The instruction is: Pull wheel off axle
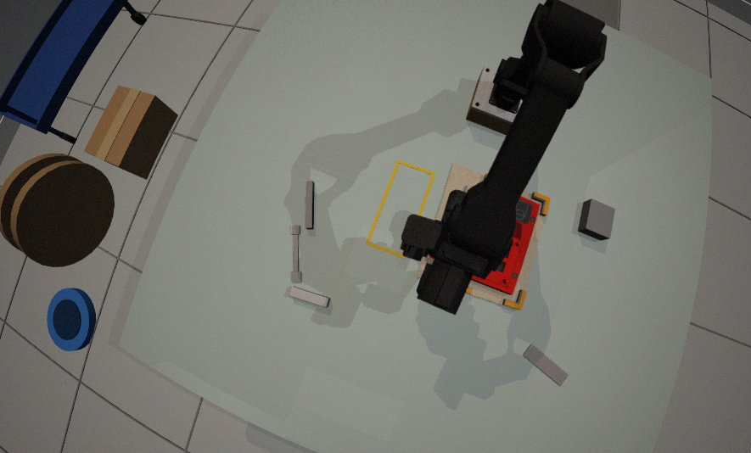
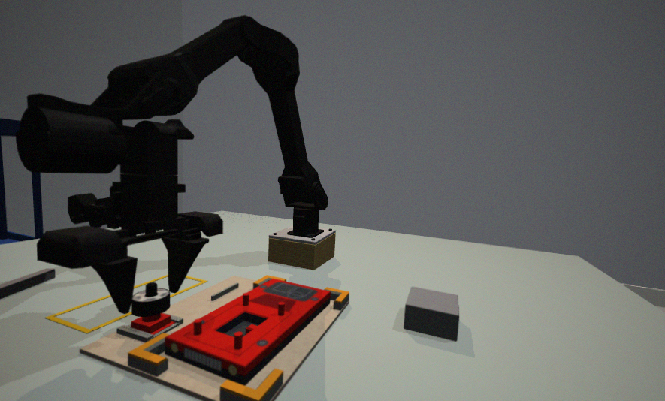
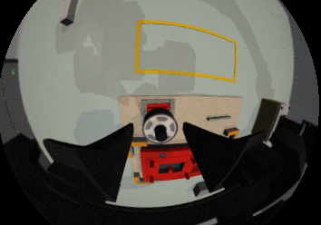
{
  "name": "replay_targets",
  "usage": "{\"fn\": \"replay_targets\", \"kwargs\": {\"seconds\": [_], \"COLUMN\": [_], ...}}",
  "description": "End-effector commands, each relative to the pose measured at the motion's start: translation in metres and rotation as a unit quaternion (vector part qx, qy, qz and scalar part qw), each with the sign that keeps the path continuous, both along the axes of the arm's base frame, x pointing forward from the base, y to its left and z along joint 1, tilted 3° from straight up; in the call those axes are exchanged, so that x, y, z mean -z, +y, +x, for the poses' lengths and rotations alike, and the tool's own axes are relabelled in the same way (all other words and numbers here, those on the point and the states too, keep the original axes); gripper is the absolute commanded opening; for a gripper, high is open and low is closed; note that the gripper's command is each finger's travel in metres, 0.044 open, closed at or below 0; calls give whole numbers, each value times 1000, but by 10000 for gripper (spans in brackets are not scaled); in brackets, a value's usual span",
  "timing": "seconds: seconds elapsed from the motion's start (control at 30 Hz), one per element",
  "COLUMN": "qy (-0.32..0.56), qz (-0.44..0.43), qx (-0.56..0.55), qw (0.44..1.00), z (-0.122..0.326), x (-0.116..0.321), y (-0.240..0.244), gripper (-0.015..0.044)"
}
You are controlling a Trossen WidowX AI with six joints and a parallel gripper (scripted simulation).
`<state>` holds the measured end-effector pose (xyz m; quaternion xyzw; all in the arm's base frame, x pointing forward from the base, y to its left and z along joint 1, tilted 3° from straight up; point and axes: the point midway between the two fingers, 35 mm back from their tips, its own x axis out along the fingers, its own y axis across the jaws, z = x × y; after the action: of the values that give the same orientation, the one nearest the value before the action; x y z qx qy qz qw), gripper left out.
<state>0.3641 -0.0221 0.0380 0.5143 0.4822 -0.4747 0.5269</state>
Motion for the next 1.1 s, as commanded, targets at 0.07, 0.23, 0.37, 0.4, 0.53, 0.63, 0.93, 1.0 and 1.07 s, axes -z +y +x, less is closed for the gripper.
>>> {"fn": "replay_targets", "kwargs": {"seconds": [0.07,0.23,0.37,0.4,0.53,0.63,0.93,1.0,1.07], "qy": [0,0,0,0,0,0,0,0,0], "qz": [0,0,0,0,0,0,0,0,0], "qx": [0,0,0,0,0,0,0,0,0], "qw": [1000,1000,1000,1000,1000,1000,1000,1000,1000], "z": [0,0,0,0,0,0,0,0,0], "x": [0,0,0,0,-1,-2,-5,-5,-6], "y": [0,0,0,0,0,0,0,0,0], "gripper": [221,168,142,115,10,0,0,0,0]}}
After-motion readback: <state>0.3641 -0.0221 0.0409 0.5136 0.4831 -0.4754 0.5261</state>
